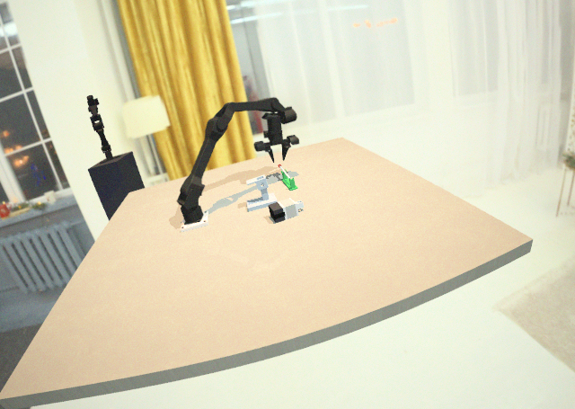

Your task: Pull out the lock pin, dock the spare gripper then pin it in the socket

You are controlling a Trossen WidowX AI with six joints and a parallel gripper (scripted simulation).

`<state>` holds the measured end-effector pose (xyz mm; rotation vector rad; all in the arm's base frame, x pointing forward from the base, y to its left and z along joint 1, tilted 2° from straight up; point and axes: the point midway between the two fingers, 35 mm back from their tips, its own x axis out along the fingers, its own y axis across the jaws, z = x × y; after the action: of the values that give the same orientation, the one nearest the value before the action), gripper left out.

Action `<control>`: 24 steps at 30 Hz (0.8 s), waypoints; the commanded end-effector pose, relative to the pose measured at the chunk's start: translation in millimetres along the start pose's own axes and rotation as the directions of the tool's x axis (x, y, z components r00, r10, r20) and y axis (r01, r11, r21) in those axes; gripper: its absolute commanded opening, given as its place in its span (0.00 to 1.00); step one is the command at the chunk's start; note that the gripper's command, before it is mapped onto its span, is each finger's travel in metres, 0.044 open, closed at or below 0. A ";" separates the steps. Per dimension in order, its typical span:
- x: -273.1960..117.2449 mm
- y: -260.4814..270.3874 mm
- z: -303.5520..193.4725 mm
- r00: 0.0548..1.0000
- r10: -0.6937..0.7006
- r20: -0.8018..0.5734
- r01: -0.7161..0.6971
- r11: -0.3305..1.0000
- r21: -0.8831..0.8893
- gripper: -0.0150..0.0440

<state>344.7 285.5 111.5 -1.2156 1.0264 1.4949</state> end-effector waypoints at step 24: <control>-75.3 2.1 -56.0 0.997 -0.069 -0.027 0.068 0.998 -0.015 0.56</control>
<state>362.9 217.2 182.0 -1.2628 0.9762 1.4233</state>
